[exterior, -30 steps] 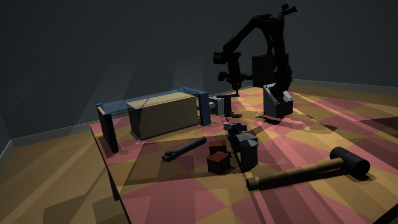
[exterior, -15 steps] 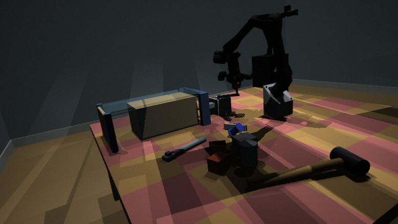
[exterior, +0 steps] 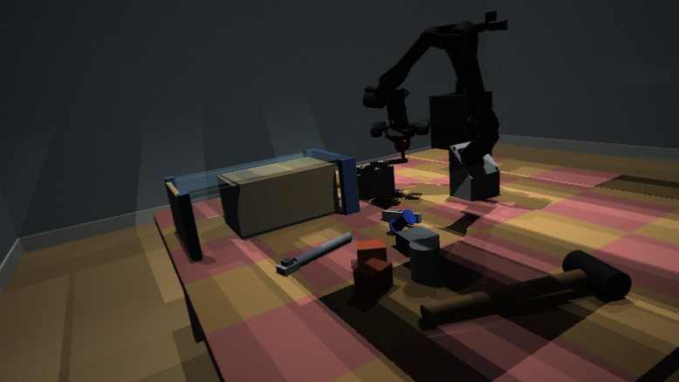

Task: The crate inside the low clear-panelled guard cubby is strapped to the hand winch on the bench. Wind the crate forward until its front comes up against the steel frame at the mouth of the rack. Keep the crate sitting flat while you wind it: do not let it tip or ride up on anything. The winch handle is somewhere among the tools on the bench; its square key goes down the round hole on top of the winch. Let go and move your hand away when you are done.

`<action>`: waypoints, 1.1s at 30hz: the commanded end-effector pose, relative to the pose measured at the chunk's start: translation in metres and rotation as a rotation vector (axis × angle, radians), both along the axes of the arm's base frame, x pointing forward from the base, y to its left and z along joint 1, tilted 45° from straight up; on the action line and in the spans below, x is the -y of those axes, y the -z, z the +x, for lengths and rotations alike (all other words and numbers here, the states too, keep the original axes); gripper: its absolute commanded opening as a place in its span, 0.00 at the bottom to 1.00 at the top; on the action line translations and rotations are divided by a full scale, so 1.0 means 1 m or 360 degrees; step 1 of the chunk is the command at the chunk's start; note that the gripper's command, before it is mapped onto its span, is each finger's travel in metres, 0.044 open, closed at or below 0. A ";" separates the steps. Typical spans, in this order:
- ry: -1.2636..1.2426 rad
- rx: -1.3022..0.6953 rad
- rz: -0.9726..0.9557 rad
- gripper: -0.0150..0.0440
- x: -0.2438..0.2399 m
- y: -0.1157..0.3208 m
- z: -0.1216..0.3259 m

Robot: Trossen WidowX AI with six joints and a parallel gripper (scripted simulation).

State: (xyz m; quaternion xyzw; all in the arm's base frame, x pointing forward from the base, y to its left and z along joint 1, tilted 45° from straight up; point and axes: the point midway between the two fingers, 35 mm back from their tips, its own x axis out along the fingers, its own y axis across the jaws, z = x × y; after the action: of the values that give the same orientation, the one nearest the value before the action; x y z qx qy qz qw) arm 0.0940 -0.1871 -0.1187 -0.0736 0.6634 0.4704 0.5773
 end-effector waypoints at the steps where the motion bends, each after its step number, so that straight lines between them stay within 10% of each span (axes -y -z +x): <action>1: -0.0013 -0.0002 -0.0034 0.25 0.009 0.009 -0.002; 33: -0.0013 -0.0001 -0.0041 0.25 0.039 0.035 -0.001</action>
State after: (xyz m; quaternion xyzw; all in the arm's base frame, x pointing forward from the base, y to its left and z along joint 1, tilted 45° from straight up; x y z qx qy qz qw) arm 0.0891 -0.2168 -0.1453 -0.0733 0.6679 0.4711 0.5715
